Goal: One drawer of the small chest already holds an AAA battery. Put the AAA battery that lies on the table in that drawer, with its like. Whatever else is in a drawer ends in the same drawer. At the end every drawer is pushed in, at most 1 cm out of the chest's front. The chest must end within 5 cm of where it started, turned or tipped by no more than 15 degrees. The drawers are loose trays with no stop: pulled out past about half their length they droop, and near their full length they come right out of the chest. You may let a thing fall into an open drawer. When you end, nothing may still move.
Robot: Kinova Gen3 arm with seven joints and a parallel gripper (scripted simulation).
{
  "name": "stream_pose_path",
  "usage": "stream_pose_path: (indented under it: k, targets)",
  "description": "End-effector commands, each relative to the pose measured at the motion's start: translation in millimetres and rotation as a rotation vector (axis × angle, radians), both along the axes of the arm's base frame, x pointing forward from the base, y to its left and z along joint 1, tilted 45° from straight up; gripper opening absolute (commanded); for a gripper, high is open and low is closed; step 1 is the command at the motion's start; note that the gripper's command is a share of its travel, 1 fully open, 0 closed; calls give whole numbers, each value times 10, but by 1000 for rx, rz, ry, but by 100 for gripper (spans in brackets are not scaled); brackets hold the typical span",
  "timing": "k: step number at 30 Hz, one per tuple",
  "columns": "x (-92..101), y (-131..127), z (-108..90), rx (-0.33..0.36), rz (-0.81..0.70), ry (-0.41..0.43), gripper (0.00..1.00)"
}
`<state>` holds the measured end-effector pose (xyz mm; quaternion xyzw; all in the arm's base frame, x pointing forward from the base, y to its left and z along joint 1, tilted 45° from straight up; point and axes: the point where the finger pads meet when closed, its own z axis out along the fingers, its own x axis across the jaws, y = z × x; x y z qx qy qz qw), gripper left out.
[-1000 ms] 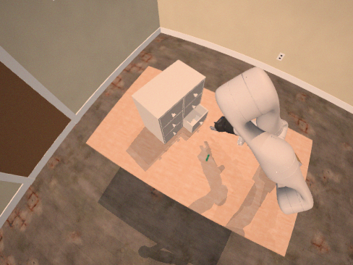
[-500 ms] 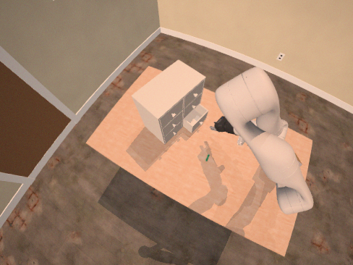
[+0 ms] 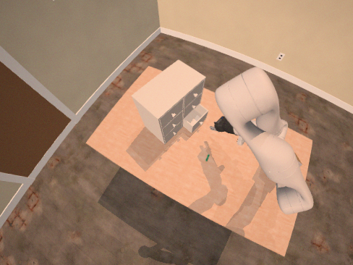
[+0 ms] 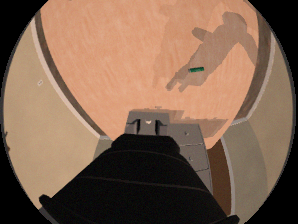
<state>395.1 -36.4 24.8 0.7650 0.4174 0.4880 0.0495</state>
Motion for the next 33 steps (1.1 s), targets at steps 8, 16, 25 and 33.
stream_pose_path:
  k: [8,16,25,33]
  targets:
    - [31,24,-33,0,0,-1,67]
    - [101,88,-112,0,0,-1,67]
    - [188,168,-211,0,0,-1,67]
    - [296,266,-334,0,0,-1,67]
